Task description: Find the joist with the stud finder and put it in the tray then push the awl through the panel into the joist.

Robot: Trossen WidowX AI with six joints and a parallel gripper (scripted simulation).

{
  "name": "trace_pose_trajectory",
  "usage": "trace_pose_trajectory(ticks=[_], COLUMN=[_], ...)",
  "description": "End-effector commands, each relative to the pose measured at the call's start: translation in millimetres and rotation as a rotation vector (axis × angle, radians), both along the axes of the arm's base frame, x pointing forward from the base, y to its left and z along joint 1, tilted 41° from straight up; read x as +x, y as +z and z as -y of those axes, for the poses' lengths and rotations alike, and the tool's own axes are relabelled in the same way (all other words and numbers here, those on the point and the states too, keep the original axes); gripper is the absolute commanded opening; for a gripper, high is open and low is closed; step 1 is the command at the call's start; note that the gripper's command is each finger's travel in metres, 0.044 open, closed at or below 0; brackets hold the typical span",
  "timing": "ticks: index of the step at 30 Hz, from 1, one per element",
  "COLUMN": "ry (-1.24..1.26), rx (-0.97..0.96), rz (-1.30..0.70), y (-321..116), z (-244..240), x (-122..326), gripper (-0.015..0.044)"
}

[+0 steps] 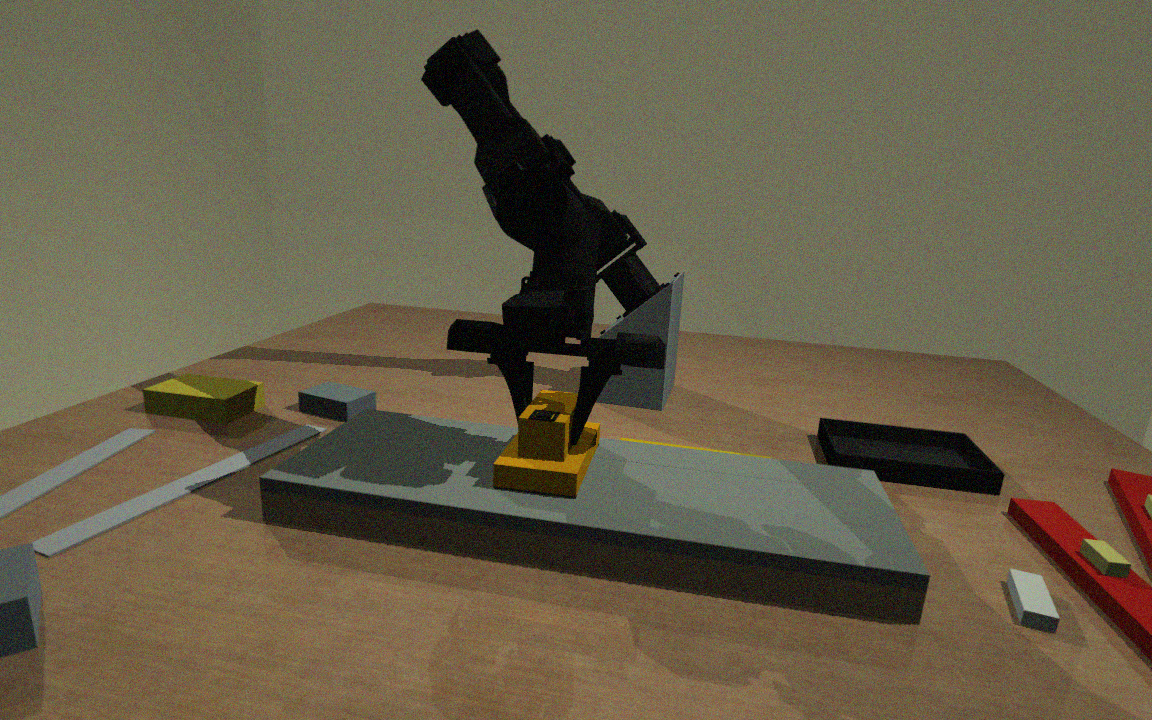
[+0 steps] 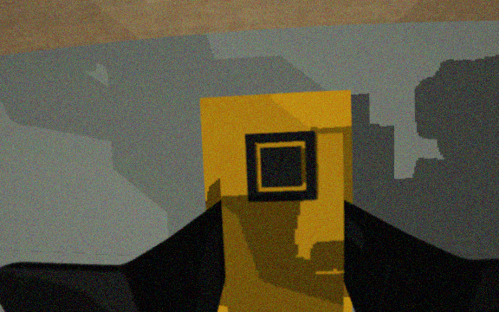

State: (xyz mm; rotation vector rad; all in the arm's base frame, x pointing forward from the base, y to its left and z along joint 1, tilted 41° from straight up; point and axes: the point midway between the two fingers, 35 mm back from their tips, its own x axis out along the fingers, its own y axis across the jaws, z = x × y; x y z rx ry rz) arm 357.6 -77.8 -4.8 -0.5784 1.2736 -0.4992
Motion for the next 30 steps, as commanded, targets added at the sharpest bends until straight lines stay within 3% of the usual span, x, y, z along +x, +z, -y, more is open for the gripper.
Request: trace_pose_trajectory(ticks=[1,30], ry=[-0.013,-0.013], rx=[-0.012,-0.017], rz=[0.008,0.008], y=[12.2,72.5], z=[15.0,82.8], x=[-1.0,-4.5], gripper=[0.0000,0.0000])
